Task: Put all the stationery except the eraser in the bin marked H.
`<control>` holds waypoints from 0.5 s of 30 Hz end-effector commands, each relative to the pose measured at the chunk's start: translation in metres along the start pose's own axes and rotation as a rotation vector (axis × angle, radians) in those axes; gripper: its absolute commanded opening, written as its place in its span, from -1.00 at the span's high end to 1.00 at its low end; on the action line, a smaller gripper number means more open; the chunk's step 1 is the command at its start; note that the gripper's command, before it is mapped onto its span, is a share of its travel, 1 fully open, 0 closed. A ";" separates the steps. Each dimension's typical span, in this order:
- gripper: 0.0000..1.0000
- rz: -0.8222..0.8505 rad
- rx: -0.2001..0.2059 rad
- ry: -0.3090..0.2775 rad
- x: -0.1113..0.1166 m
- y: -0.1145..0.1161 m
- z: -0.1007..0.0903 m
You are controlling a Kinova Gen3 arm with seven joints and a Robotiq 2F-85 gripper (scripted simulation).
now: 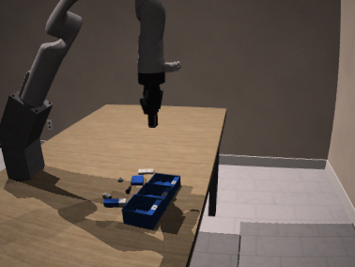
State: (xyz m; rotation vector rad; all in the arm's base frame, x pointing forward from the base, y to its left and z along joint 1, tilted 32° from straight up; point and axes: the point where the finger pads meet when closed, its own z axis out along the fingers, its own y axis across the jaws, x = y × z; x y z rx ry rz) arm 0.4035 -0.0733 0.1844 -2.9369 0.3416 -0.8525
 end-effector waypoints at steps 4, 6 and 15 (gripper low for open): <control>0.82 0.003 -0.002 0.001 0.000 0.002 0.000; -0.11 0.103 -0.002 0.001 -0.008 -0.001 0.014; -0.11 0.553 -0.001 0.001 -0.041 -0.010 0.075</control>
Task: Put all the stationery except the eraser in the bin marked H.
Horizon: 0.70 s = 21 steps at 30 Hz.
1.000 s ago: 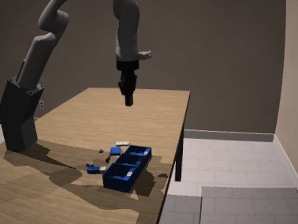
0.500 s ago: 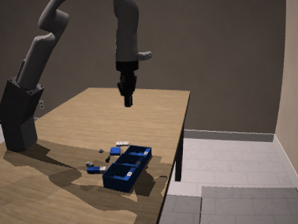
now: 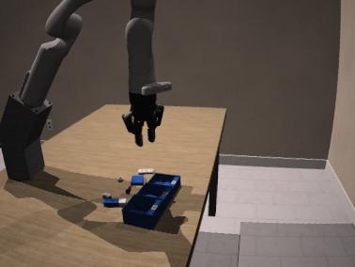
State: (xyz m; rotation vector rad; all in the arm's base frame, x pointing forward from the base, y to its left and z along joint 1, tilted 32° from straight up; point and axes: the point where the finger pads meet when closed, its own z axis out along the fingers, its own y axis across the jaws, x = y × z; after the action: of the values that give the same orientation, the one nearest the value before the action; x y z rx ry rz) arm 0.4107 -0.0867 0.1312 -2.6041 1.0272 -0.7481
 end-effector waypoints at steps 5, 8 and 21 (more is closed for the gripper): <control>-0.11 0.173 -0.032 0.023 -0.047 -0.009 0.050; -0.11 0.323 -0.030 0.025 -0.054 -0.005 0.067; -0.11 0.721 -0.025 0.031 -0.071 -0.006 0.082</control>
State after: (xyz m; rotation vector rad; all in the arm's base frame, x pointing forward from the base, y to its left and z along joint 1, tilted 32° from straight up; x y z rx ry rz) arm 0.4171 -0.0333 0.0425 -1.9849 1.8250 -0.5910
